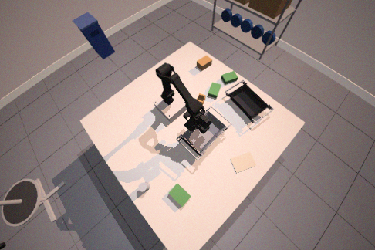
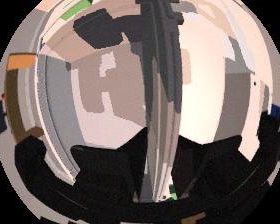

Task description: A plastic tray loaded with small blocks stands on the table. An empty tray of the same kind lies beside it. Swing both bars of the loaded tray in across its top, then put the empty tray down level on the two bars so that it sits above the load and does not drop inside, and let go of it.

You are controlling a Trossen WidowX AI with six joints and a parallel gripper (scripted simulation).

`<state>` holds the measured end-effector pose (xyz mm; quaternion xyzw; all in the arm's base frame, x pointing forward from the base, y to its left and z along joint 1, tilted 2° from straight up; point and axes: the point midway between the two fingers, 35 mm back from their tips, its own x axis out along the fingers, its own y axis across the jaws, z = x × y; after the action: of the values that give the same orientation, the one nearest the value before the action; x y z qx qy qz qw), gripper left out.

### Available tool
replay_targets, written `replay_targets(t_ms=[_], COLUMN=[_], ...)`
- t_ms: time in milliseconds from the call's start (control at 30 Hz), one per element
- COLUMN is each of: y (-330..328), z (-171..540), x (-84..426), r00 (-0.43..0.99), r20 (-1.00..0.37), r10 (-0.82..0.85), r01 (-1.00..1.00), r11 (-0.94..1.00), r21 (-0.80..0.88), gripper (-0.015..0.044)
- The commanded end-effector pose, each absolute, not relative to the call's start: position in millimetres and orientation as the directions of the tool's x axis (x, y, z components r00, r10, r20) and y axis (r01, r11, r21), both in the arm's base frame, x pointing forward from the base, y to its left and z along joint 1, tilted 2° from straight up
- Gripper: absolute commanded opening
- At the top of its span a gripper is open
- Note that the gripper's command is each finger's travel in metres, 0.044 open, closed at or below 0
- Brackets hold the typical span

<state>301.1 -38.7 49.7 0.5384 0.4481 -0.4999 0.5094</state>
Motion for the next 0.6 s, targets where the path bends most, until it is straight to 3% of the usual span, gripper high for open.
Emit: replay_targets(t_ms=[0,567], y=[-38.0,-38.0], z=[41.3,41.3], x=[292.0,292.0], r00=[0.055,0.055], r20=[-0.998,-0.998], r10=[-0.023,-0.023], r01=[0.995,0.995], r11=[-0.077,-0.077], r21=[0.056,0.056], gripper=[0.0,0.0249])
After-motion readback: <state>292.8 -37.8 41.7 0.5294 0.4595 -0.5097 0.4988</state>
